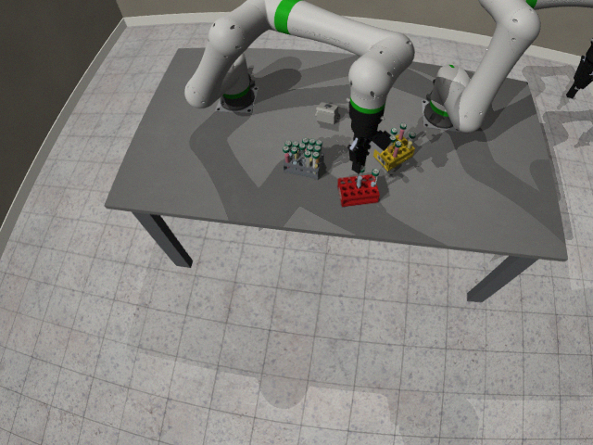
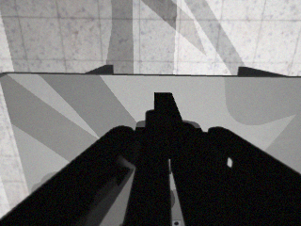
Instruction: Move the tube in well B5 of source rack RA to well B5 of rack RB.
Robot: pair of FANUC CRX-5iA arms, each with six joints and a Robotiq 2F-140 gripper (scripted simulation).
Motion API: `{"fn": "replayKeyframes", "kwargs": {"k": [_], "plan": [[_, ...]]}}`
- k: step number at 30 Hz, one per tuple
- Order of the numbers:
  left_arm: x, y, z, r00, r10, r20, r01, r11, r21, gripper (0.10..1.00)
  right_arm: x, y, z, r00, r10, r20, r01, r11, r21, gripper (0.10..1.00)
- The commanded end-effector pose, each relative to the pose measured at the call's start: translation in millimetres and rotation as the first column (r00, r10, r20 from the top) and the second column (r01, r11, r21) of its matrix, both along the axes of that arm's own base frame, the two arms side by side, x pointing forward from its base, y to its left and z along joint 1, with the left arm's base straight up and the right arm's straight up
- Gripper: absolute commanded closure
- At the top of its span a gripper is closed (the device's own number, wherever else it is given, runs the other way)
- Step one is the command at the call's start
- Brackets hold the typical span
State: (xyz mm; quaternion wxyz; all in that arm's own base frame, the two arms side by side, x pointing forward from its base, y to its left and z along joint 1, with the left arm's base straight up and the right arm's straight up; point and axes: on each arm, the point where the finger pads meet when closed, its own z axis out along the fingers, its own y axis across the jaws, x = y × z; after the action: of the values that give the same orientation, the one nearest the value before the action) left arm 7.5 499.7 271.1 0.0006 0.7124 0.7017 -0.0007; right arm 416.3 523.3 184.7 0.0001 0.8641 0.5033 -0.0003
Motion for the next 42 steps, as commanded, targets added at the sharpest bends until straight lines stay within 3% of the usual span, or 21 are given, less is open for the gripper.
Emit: {"fn": "replayKeyframes", "kwargs": {"k": [1,42], "plan": [[0,0,0.9,1.000,0.000,0.000,0.000,1.000,0.002,0.999,0,0,0.9,1.000,0.000,0.002,0.000,1.000,0.002,0.999],[0,0,0.9,1.000,0.000,0.000,0.000,1.000,0.002,0.999,1,0,-17.6,1.000,0.000,0.002,0.000,1.000,0.002,0.999]]}}
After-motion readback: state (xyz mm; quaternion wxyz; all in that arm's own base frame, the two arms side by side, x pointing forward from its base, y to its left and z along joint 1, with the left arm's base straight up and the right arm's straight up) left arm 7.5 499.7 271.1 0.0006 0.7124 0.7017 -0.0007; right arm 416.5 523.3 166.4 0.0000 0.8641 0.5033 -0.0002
